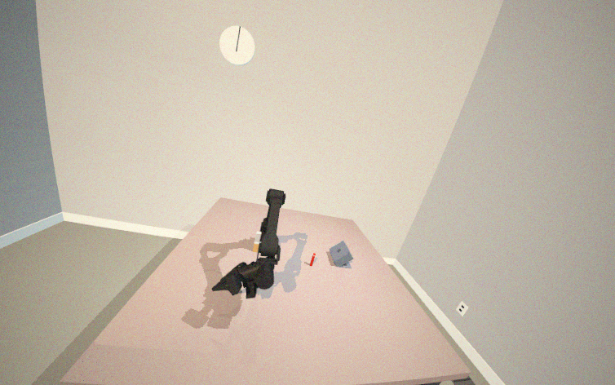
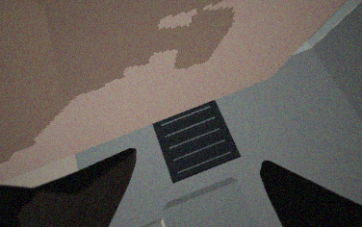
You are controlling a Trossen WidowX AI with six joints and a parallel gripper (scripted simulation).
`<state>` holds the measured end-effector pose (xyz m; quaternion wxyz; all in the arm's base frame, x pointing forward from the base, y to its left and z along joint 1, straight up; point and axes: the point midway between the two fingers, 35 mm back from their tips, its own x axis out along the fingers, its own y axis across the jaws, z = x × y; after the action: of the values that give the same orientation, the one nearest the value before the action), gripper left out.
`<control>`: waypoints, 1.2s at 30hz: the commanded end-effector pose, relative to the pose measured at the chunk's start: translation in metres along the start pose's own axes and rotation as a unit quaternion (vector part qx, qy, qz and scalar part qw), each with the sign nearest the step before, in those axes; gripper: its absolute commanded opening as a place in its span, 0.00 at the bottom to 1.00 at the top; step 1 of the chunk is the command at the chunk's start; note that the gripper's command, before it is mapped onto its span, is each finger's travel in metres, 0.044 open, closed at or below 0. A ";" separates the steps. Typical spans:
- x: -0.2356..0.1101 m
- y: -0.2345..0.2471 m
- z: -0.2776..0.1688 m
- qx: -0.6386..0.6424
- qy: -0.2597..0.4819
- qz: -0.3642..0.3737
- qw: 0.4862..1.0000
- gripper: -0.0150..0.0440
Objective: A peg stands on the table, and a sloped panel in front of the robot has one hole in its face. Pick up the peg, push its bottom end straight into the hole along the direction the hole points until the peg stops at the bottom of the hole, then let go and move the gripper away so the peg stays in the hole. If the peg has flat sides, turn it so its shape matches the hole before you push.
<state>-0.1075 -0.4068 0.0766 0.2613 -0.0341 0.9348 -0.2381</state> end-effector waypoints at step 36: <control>-0.108 0.018 0.069 0.315 -0.177 0.026 0.932 1.00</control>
<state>0.0106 -0.4035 0.0694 0.4115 0.0196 0.7693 -0.4883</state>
